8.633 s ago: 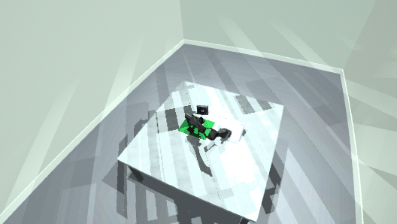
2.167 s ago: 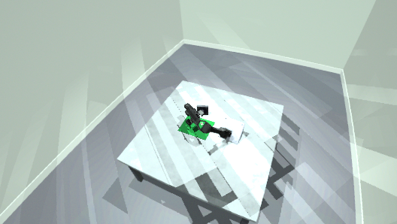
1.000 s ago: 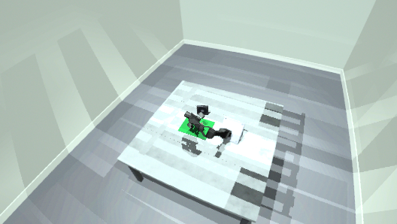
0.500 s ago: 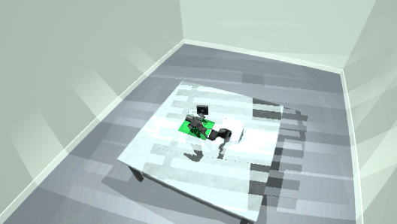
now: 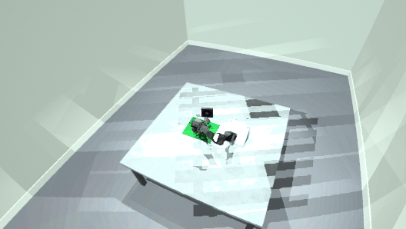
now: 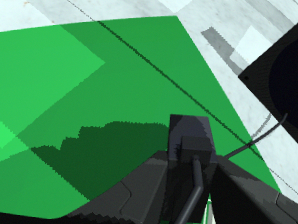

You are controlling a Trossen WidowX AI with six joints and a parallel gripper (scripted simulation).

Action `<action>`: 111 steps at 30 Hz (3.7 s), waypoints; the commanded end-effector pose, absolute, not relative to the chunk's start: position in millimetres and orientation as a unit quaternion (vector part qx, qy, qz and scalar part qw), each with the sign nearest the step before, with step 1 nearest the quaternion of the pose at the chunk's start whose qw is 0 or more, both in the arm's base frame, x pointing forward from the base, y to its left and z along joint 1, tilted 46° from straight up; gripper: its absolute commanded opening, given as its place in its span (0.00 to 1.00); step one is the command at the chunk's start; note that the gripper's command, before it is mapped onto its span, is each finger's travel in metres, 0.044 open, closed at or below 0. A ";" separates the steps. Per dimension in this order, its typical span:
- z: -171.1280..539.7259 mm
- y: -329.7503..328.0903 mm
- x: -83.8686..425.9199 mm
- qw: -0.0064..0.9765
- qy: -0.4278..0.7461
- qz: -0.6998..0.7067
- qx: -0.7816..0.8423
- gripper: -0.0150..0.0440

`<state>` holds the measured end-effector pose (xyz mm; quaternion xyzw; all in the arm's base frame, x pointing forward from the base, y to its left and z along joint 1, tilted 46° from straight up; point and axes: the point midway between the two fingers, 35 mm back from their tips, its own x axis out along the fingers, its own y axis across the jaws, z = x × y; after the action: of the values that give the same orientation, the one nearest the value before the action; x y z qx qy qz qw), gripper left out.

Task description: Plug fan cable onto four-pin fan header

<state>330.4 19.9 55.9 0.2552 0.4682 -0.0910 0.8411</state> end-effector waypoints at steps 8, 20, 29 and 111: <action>61.3 21.2 326.7 0.864 0.407 -0.112 0.273 0.25; 69.7 23.0 321.8 0.884 0.335 -0.127 0.302 0.25; 77.1 23.8 316.1 0.892 0.280 -0.134 0.328 0.25; 82.4 43.7 293.7 0.890 0.181 -0.141 0.394 0.25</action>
<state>294.5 42.8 86.1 0.3936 0.1792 -0.1369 0.8912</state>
